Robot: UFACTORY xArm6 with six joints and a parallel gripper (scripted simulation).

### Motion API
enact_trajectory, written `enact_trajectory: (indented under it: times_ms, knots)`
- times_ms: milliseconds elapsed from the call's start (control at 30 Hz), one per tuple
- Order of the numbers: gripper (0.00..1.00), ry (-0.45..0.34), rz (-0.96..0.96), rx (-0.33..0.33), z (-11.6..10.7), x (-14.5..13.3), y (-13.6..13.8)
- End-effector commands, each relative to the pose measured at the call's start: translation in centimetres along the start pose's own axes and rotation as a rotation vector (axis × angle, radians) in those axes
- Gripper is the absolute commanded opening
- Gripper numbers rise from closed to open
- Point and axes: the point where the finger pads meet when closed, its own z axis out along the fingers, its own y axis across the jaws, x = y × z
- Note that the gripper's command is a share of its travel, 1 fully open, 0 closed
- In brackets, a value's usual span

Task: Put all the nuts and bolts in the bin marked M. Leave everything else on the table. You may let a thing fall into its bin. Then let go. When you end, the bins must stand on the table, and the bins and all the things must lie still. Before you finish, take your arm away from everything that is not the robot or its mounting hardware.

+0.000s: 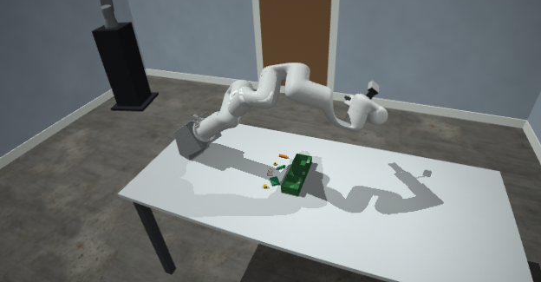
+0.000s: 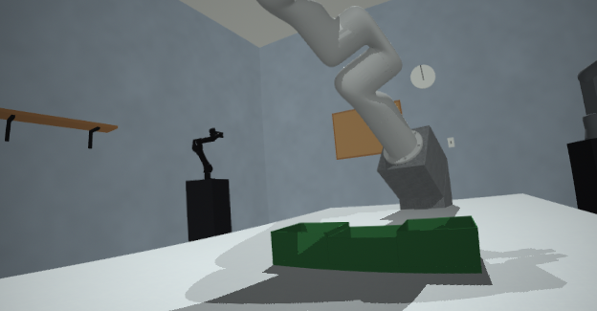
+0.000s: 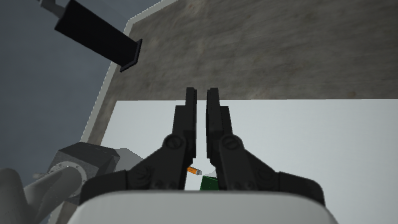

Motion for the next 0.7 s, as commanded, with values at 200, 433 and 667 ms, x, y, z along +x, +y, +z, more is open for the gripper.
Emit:
enact_trajectory:
  times_ms: [200,433,667]
  knots:
    - [0.07,-0.096,0.110,0.019,1.2,-1.2,-4.0]
    - [0.07,-0.152,0.171,0.024,1.7,-2.1,-6.0]
    - [0.07,-0.207,0.230,0.022,2.2,-3.1,-7.9]
